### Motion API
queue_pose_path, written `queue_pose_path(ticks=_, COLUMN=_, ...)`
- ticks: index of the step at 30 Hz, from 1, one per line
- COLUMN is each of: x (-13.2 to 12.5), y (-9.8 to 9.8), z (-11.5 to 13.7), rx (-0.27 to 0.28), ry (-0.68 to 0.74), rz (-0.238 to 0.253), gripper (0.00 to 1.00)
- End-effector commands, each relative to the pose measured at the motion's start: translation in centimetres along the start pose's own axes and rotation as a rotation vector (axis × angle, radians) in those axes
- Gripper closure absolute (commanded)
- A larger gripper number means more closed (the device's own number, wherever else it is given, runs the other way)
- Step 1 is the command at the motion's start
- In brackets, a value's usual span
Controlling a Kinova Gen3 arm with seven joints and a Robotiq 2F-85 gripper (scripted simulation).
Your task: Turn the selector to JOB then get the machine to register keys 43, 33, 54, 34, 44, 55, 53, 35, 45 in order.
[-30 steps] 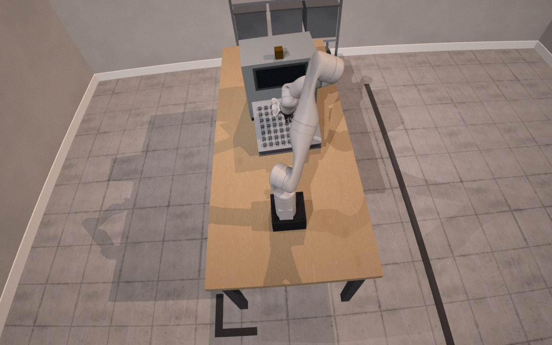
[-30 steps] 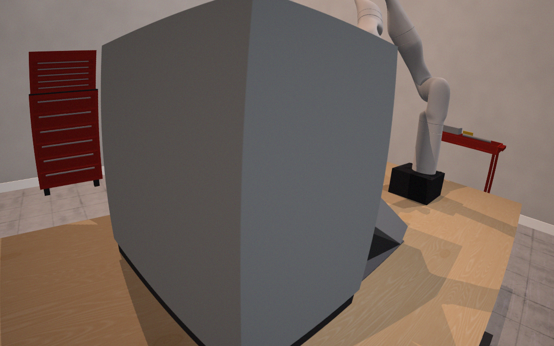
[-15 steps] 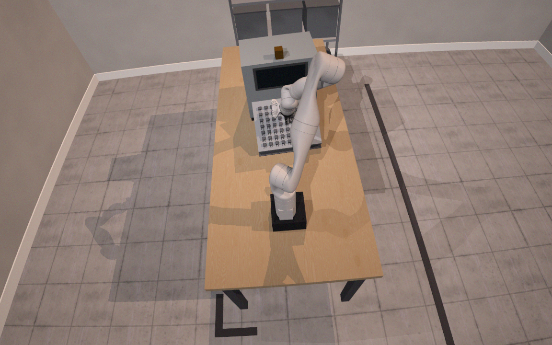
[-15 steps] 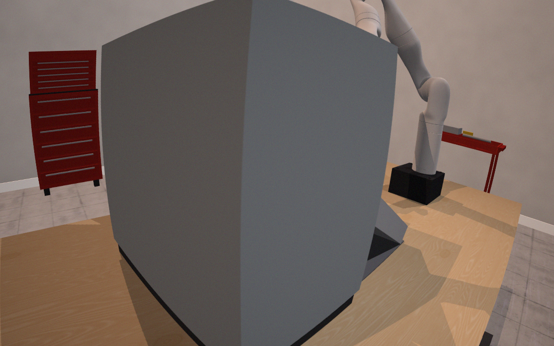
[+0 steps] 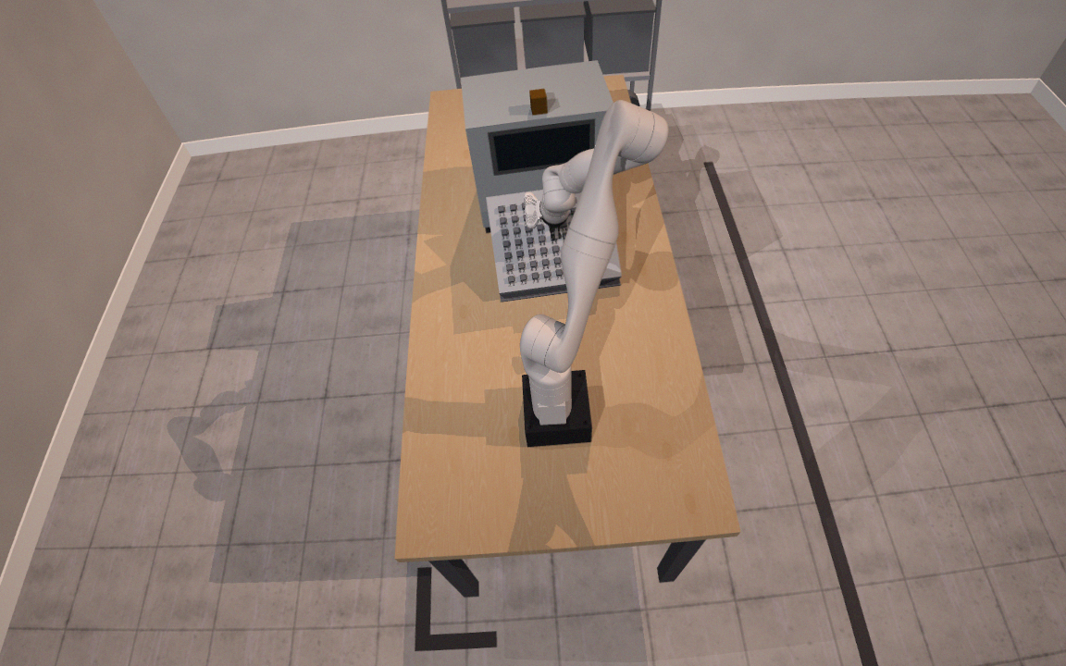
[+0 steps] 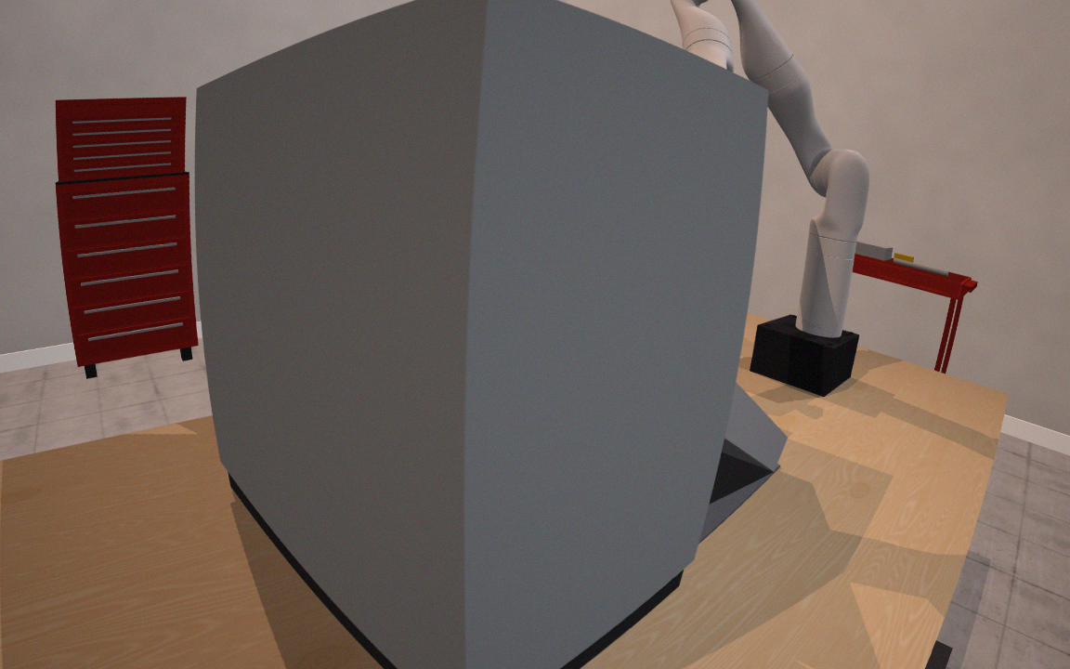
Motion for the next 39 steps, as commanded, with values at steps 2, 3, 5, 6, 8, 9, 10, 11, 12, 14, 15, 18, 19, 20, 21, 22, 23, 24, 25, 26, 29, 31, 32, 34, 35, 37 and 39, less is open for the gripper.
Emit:
queue_pose_path(ticks=2, x=0.06, y=-0.03, z=-0.01, rx=0.000, ry=0.000, rz=-0.001, gripper=0.90)
queue_pose_path(ticks=3, x=0.06, y=-0.03, z=-0.01, rx=0.000, ry=0.000, rz=-0.001, gripper=0.90)
queue_pose_path(ticks=5, x=0.06, y=-0.03, z=-0.01, rx=0.000, ry=0.000, rz=-0.001, gripper=0.90)
queue_pose_path(ticks=6, x=0.06, y=-0.03, z=-0.01, rx=0.000, ry=0.000, rz=-0.001, gripper=0.90)
queue_pose_path(ticks=8, x=0.06, y=-0.03, z=-0.01, rx=0.000, ry=0.000, rz=-0.001, gripper=0.90)
queue_pose_path(ticks=9, x=0.06, y=-0.03, z=-0.01, rx=0.000, ry=0.000, rz=-0.001, gripper=0.90)
queue_pose_path(ticks=10, x=0.06, y=-0.03, z=-0.01, rx=0.000, ry=0.000, rz=-0.001, gripper=0.90)
queue_pose_path(ticks=11, x=0.06, y=-0.03, z=-0.01, rx=0.000, ry=0.000, rz=-0.001, gripper=0.90)
queue_pose_path(ticks=12, x=0.06, y=-0.03, z=-0.01, rx=0.000, ry=0.000, rz=-0.001, gripper=0.90)
queue_pose_path(ticks=14, x=0.06, y=-0.02, z=-0.01, rx=0.000, ry=0.000, rz=-0.001, gripper=0.90)
queue_pose_path(ticks=15, x=0.06, y=-0.02, z=-0.01, rx=0.000, ry=0.000, rz=-0.001, gripper=0.90)
queue_pose_path(ticks=18, x=0.06, y=0.01, z=-0.01, rx=0.000, ry=0.000, rz=-0.001, gripper=0.90)
queue_pose_path(ticks=19, x=0.06, y=0.01, z=-0.01, rx=0.000, ry=0.000, rz=-0.001, gripper=0.90)
queue_pose_path(ticks=20, x=0.06, y=0.01, z=-0.01, rx=0.000, ry=0.000, rz=-0.001, gripper=0.90)
queue_pose_path(ticks=21, x=0.06, y=0.03, z=-0.01, rx=0.000, ry=0.000, rz=-0.001, gripper=0.90)
queue_pose_path(ticks=22, x=0.06, y=0.04, z=-0.01, rx=0.000, ry=0.000, rz=-0.001, gripper=0.90)
queue_pose_path(ticks=23, x=0.06, y=0.06, z=-0.01, rx=0.000, ry=0.000, rz=-0.001, gripper=0.90)
queue_pose_path(ticks=24, x=0.06, y=0.09, z=-0.01, rx=0.000, ry=0.000, rz=-0.001, gripper=0.90)
queue_pose_path(ticks=25, x=0.06, y=0.11, z=-0.01, rx=0.000, ry=0.000, rz=-0.001, gripper=0.90)
queue_pose_path(ticks=26, x=0.06, y=0.14, z=-0.01, rx=0.000, ry=0.000, rz=-0.001, gripper=0.90)
queue_pose_path(ticks=29, x=0.06, y=0.24, z=-0.01, rx=0.000, ry=0.000, rz=-0.001, gripper=0.90)
queue_pose_path(ticks=31, x=0.06, y=0.31, z=-0.01, rx=0.000, ry=0.000, rz=-0.001, gripper=0.90)
queue_pose_path(ticks=32, x=0.06, y=0.35, z=-0.01, rx=0.000, ry=0.000, rz=-0.001, gripper=0.90)
queue_pose_path(ticks=34, x=0.06, y=0.43, z=-0.01, rx=0.000, ry=0.000, rz=-0.001, gripper=0.90)
queue_pose_path(ticks=35, x=0.06, y=0.47, z=-0.01, rx=0.000, ry=0.000, rz=-0.001, gripper=0.90)
queue_pose_path(ticks=37, x=0.06, y=0.47, z=-0.01, rx=0.000, ry=0.000, rz=-0.001, gripper=0.90)
queue_pose_path(ticks=39, x=0.06, y=0.55, z=-0.01, rx=0.000, ry=0.000, rz=-0.001, gripper=0.90)
Point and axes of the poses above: the point where the finger pads meet when closed, its own y axis out along the fingers, its own x axis across the jaws, z = x × y, the point moved 4 cm from there along -y, back along the fingers, and after that the axes turned 12 degrees about -y, right-handed, at the moved point
